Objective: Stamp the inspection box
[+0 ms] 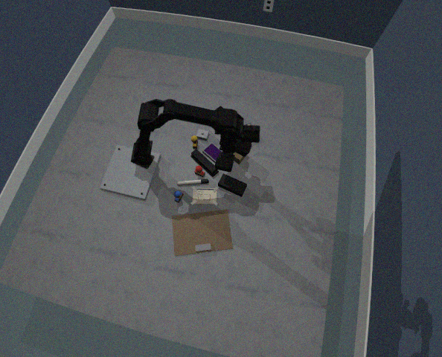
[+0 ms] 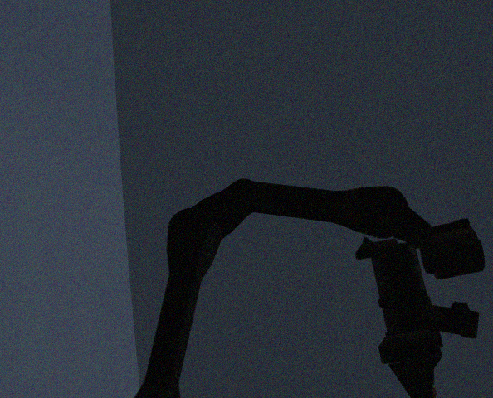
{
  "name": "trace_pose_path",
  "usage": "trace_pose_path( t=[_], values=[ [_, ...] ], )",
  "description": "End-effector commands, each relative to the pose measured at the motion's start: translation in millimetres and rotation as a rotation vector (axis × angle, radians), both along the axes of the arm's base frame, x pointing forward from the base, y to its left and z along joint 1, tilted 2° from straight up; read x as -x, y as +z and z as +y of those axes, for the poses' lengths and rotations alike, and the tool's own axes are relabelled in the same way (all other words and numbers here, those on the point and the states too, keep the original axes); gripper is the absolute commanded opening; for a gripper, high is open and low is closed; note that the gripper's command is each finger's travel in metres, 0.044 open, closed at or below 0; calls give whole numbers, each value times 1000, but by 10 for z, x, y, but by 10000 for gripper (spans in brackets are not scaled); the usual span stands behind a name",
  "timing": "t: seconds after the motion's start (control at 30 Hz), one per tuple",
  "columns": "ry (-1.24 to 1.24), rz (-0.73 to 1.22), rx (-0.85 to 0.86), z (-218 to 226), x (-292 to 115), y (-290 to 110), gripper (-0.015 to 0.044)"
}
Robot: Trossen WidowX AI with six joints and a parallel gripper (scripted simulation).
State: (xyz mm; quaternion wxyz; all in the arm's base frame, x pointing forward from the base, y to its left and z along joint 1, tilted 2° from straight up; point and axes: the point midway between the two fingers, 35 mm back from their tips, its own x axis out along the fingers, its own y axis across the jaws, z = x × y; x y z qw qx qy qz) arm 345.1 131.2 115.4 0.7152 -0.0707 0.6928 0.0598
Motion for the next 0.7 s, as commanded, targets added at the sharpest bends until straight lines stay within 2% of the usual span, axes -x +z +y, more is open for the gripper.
trace_pose_path(
  t=[0.0,0.4,0.67],
  values=[
    [1,4,-5,93,156,0,0],
    [1,10,-8,315,744,-27,0],
    [1,10,-8,324,774,-60,0]
  ],
)
